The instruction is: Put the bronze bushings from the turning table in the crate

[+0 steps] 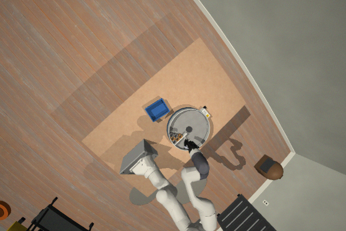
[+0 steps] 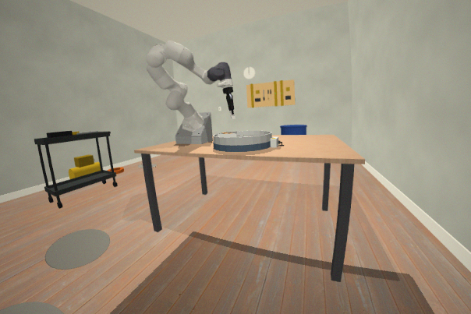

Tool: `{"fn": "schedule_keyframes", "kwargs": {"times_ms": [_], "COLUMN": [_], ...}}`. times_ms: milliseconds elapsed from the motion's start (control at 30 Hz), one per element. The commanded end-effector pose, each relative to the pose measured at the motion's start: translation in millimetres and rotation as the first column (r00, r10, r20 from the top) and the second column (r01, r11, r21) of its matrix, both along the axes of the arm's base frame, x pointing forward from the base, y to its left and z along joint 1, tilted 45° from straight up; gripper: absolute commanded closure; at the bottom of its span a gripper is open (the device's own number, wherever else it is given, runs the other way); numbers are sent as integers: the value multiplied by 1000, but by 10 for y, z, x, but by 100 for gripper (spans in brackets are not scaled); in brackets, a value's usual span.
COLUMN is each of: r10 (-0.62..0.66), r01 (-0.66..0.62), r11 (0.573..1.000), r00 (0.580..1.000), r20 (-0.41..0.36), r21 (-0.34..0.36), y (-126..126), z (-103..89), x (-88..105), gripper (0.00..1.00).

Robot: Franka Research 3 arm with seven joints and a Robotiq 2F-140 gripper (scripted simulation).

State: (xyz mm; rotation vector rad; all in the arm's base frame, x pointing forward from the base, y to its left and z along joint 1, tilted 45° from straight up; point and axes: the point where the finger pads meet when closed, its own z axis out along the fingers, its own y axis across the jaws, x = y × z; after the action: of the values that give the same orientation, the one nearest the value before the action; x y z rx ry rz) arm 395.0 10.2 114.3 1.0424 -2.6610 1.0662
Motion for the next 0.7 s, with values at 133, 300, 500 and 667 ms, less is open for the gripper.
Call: {"fn": "schedule_keyframes", "kwargs": {"times_ms": [133, 300, 500, 667], "r10": [-167, -224, -289, -343], "r01": [165, 221, 283, 335], "r11": [986, 974, 957, 939], "r00": [975, 956, 928, 899], "r20": [148, 189, 235, 274], "r21": [28, 42, 60, 77], "y": [-42, -79, -123, -163], "z": [-51, -91, -140, -185], "x": [15, 8, -2, -13], "gripper": [90, 90, 90, 90]}}
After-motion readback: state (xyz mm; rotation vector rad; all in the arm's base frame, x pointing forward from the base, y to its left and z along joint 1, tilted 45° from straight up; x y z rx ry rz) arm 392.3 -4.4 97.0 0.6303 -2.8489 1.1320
